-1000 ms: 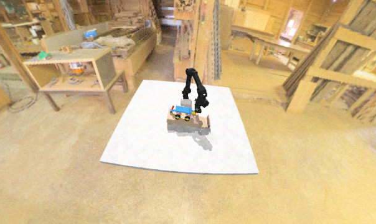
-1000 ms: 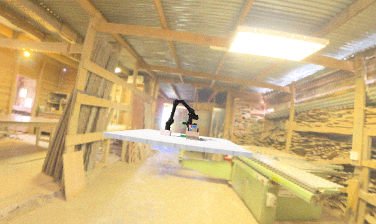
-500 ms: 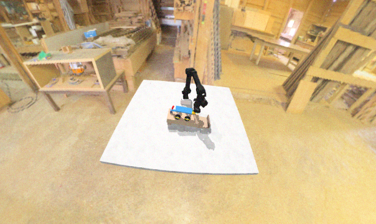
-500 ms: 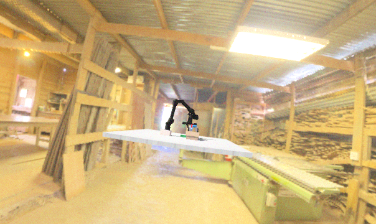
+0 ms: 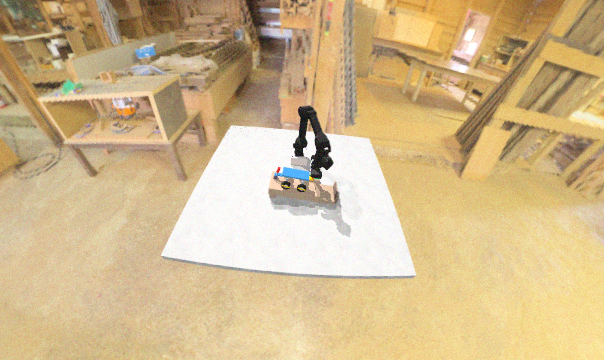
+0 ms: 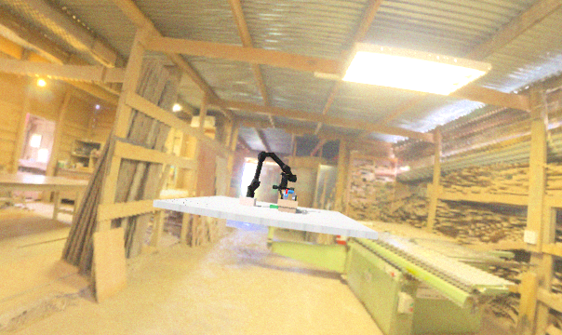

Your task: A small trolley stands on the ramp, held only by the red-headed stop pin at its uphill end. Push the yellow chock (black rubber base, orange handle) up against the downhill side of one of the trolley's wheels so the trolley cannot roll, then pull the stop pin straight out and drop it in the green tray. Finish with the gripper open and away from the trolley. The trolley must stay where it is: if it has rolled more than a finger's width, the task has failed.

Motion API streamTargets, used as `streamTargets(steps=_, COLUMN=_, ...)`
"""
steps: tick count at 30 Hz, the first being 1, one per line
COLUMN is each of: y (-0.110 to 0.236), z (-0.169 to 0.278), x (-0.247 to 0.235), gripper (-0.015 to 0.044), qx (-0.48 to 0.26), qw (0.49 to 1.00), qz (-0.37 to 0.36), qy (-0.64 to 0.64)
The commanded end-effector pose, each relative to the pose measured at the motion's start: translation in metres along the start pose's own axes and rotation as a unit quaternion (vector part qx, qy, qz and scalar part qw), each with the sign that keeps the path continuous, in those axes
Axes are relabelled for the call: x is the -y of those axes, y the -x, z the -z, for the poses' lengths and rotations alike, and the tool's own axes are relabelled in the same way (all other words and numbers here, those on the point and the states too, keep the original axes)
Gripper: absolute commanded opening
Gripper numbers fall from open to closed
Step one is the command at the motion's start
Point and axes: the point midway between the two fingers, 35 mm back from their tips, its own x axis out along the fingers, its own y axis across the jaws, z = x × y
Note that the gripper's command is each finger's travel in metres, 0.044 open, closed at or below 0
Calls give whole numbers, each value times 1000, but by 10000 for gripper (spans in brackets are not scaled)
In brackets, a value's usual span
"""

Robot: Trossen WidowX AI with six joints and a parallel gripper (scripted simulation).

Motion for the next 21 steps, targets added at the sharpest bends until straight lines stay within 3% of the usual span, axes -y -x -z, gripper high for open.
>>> streamTargets(steps=1, y=0, z=0, x=0, gripper=0, qx=0, qw=1000, qz=0, qy=0)
streamTargets(steps=5, y=0, z=0, x=0, gripper=0, qx=0, qw=1000, qz=0, qy=0)
streamTargets(steps=12, y=0, z=0, x=0, gripper=184, qx=0, qw=1000, qz=0, qy=0)
streamTargets(steps=21, y=19, z=0, x=-1, gripper=190, qx=-4, qw=1000, qz=2, qy=-2)
